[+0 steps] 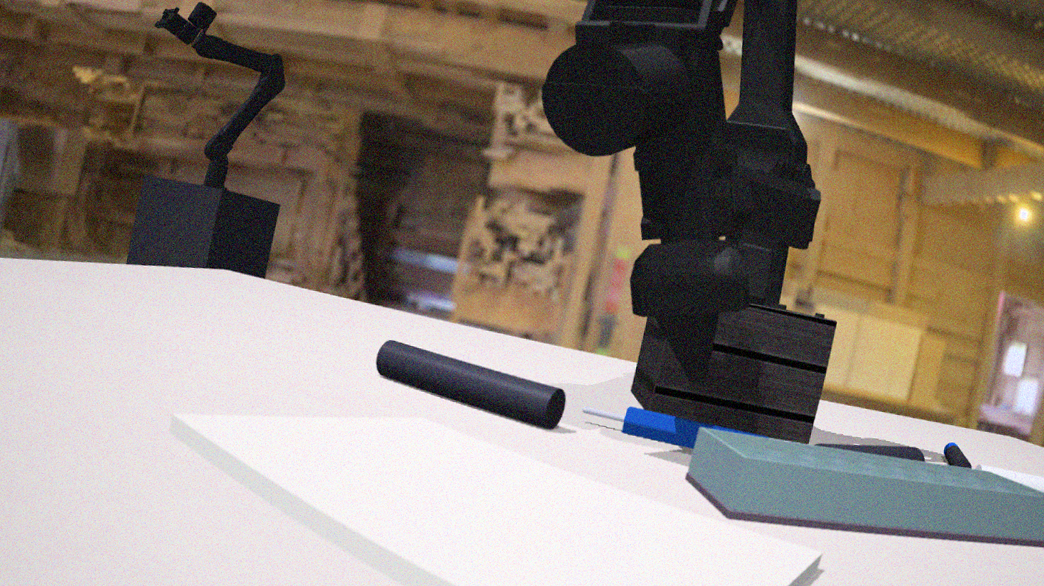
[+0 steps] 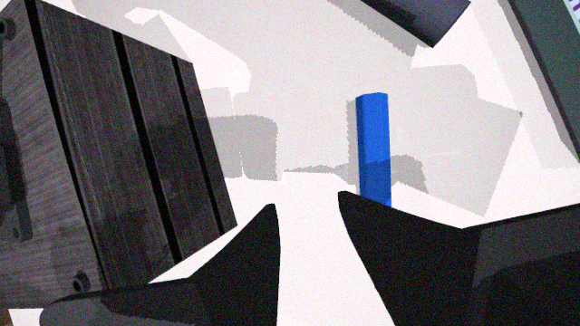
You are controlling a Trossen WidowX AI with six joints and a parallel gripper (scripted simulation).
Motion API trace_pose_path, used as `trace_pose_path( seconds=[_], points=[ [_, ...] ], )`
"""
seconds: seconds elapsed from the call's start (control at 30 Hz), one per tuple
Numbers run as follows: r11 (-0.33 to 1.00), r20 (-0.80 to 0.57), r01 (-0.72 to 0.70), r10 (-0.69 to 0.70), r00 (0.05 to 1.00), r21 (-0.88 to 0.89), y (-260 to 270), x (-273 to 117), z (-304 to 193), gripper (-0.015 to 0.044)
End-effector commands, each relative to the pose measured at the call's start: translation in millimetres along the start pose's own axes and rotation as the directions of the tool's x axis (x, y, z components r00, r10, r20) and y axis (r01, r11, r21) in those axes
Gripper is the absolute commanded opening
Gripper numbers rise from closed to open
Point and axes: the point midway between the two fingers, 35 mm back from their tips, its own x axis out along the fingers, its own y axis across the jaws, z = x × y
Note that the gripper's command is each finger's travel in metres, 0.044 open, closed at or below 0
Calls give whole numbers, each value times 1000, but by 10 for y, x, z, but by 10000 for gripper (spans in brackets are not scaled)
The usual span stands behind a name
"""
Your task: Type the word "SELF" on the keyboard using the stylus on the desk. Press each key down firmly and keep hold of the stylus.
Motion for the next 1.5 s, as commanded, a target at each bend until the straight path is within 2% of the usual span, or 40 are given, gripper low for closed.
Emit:
trace_pose_path(
  seconds=[0.0,0.2,0.27,0.33,1.47],
  points=[
    [998,-319,20,2,948,64,-1,10,57,150],
    [970,-622,236,-152,768,55,-87,-112,169,150],
    [944,-683,328,-223,696,26,-122,-169,226,150],
    [932,-701,362,-250,668,12,-134,-191,249,150],
    [932,-701,362,-250,668,12,-195,-27,203,150]
  ],
)
